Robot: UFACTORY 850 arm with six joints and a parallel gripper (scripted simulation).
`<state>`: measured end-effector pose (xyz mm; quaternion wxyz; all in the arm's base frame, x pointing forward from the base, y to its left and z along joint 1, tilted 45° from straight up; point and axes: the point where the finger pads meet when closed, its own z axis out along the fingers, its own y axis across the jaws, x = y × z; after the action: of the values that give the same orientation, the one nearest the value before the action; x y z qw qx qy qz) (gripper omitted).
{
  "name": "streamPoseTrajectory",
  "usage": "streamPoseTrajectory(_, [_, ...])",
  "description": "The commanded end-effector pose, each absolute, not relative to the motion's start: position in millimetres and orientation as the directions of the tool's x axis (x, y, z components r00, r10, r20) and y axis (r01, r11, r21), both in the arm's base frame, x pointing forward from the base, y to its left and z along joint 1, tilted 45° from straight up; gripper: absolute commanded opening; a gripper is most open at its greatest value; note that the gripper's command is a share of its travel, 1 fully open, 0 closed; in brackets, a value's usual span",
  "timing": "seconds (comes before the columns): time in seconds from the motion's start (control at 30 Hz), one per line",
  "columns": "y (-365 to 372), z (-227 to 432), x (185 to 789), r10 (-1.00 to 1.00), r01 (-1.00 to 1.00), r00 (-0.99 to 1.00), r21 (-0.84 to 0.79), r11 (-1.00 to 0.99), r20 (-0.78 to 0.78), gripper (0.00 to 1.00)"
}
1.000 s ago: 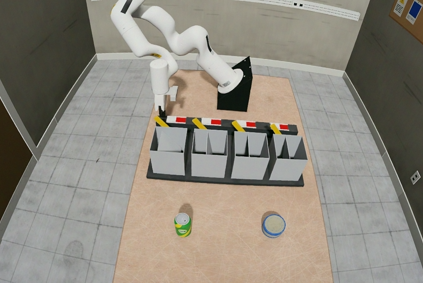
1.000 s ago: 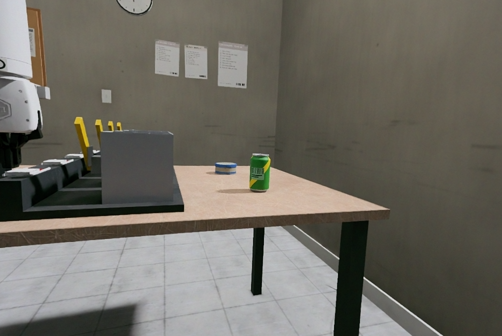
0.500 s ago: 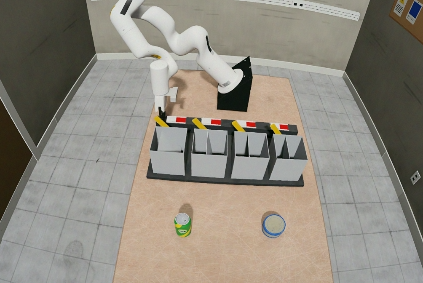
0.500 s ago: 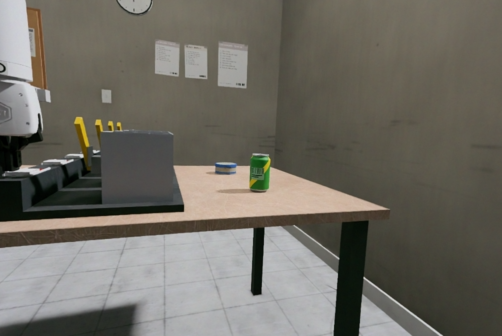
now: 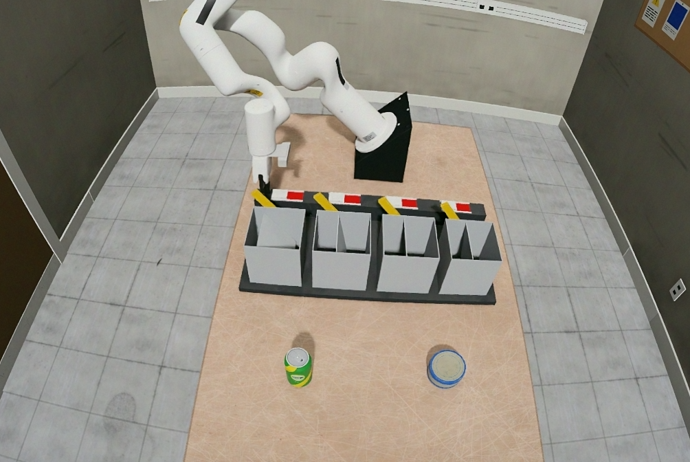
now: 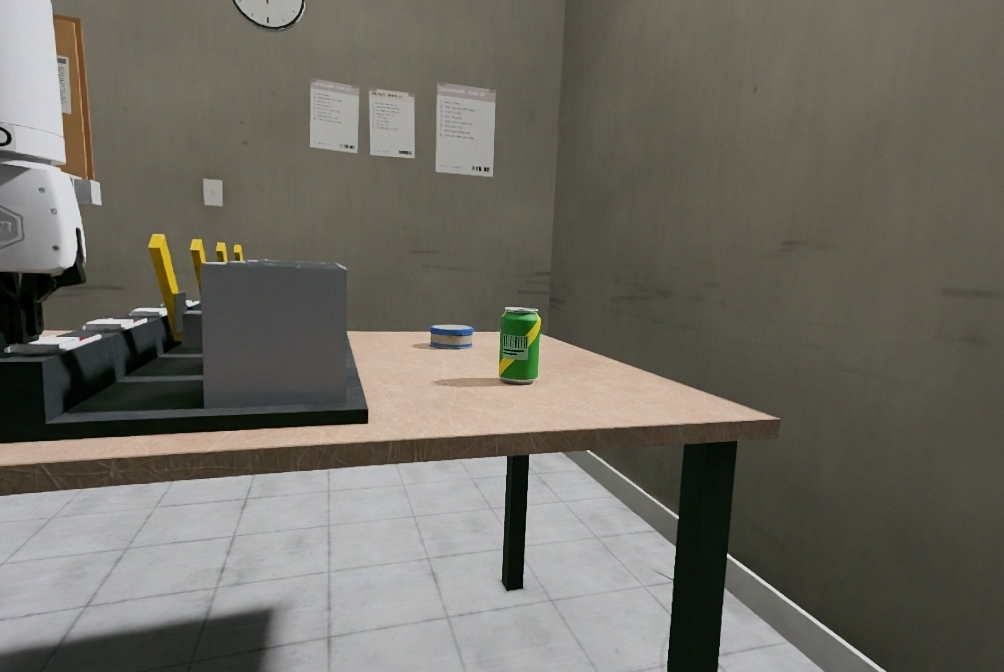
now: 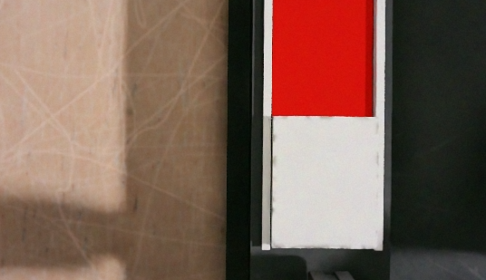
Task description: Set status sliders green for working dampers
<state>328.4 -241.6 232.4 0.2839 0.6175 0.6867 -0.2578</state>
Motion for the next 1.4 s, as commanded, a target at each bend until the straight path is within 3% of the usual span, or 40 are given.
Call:
streamPoseTrajectory(0.0, [-241.6,232.7,328.8,0.702,0.995,-0.076,-0.003,0.105,-0.708,0.00])
streamPoseTrajectory(1.37, [-249.7,224.6,329.6,0.702,0.995,-0.076,-0.003,0.105,-0.708,0.00])
